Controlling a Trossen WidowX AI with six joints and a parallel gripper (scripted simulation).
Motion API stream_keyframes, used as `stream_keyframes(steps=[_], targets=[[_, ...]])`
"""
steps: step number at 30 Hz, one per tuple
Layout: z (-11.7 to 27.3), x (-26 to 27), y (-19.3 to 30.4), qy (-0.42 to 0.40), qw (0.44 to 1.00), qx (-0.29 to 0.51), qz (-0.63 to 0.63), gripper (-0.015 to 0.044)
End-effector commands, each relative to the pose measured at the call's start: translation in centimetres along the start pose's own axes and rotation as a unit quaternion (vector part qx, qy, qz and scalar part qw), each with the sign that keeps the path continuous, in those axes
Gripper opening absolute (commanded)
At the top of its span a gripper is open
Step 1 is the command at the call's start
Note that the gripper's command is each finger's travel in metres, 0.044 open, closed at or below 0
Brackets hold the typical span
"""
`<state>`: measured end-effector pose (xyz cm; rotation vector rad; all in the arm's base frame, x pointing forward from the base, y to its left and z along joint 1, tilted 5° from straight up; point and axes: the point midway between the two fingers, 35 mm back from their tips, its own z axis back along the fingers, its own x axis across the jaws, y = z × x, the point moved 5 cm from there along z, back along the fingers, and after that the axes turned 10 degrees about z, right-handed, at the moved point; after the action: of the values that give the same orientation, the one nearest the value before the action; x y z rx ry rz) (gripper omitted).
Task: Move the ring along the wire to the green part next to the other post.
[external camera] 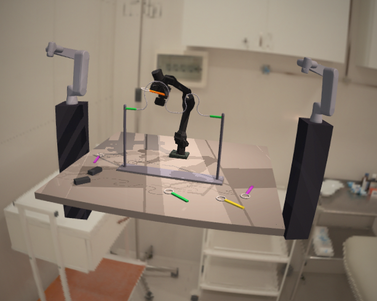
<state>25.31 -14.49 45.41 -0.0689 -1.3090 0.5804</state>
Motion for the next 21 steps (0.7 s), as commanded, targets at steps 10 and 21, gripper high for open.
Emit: stream_keyframes(steps=[10,21], targets=[[-0.1,-0.11,0.05,0.047,0.996,-0.001,0.076,-0.015],[-0.15,-0.28,0.14,0.087,0.986,-0.002,0.139,-0.015]])
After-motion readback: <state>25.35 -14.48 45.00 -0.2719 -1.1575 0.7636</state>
